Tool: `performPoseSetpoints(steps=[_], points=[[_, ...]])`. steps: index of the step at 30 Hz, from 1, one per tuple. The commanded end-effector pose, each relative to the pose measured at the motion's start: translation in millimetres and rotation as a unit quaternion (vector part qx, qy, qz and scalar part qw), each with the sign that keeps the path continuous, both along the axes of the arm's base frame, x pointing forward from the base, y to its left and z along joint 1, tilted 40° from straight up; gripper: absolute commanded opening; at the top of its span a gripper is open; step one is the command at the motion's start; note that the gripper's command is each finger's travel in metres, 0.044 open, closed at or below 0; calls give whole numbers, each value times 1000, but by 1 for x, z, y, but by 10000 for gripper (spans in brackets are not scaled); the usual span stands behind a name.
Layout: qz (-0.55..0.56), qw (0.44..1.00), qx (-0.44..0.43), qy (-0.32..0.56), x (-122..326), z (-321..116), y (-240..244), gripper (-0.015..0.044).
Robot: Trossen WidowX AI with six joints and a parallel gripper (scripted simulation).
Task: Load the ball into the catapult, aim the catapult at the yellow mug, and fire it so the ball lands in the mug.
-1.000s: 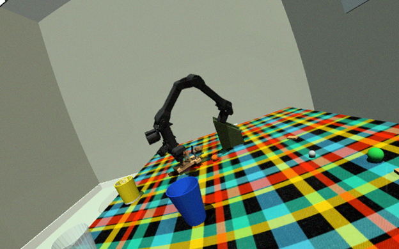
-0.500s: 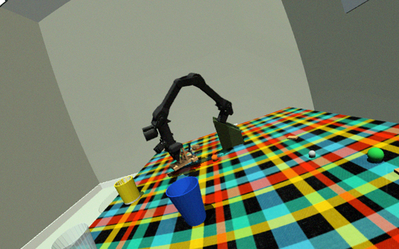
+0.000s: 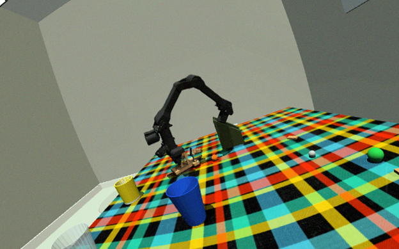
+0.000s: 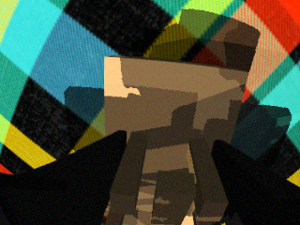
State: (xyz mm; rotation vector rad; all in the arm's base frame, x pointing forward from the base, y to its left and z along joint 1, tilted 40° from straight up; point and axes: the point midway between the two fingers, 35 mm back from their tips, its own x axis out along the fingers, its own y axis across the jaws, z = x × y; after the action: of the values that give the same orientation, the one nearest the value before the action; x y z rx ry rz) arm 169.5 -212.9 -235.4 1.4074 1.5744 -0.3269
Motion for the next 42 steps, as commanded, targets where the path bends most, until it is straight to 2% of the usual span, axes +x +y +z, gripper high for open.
performPoseSetpoints(steps=[1,12,26,29,34,42], points=[[-4,1000,0,-2,2,-3,3,0],[0,1000,0,0,1,-7,6,0],[0,1000,0,0,1,-7,6,368],[0,1000,0,0,-1,10,-10,440],[-1,1000,-1,1,-14,69,-53,440],[-6,1000,-3,-1,-12,63,-50,440]])
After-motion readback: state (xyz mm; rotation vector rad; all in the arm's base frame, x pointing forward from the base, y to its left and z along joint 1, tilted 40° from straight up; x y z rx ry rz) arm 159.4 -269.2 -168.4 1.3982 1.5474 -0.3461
